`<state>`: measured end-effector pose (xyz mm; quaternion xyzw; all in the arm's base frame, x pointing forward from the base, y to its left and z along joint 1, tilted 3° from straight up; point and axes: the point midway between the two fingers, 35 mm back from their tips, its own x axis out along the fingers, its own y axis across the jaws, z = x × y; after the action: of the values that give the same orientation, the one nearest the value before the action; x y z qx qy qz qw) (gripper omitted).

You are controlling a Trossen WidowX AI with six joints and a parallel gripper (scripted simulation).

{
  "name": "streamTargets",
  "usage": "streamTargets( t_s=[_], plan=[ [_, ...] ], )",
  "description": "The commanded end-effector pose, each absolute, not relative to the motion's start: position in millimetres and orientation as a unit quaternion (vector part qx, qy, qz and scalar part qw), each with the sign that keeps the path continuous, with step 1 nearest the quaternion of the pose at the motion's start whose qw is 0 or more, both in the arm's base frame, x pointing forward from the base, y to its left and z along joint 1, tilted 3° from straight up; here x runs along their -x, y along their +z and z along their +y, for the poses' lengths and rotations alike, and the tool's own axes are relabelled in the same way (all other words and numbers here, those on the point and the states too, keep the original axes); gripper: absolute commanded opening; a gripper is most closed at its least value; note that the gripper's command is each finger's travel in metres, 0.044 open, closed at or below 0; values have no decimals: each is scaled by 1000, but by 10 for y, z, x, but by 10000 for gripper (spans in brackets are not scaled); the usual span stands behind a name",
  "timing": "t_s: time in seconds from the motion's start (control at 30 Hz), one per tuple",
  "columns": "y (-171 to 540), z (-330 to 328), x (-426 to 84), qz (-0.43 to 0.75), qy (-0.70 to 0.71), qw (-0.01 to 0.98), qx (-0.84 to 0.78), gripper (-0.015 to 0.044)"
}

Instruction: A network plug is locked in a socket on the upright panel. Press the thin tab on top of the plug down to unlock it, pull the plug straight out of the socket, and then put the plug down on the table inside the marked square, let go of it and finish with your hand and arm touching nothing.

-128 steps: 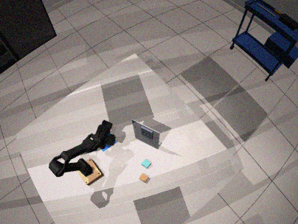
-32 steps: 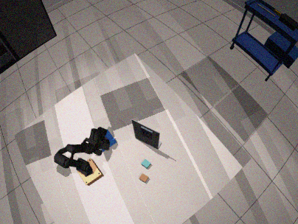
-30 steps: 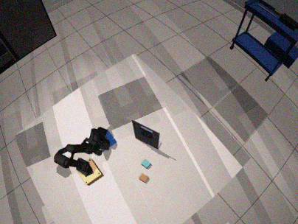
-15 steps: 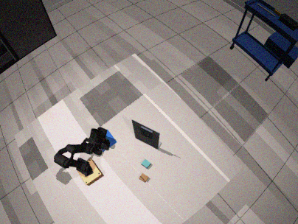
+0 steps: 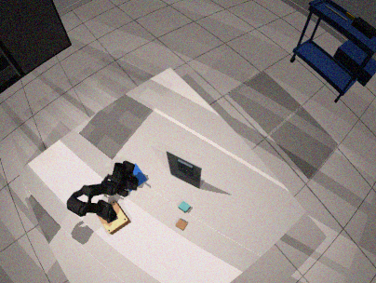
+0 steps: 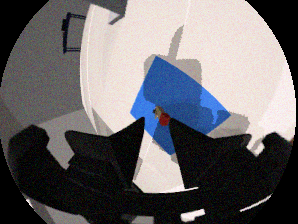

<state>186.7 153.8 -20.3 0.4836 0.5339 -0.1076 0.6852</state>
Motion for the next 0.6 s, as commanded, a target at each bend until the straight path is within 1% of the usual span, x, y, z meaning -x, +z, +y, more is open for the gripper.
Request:
streamTargets(
  t_s=[0.0,0.57],
  plan=[
    [-164,1538,-1868,533,-104,686,-485,156],
    [-80,1496,-1833,532,-105,686,-485,156]
  ],
)
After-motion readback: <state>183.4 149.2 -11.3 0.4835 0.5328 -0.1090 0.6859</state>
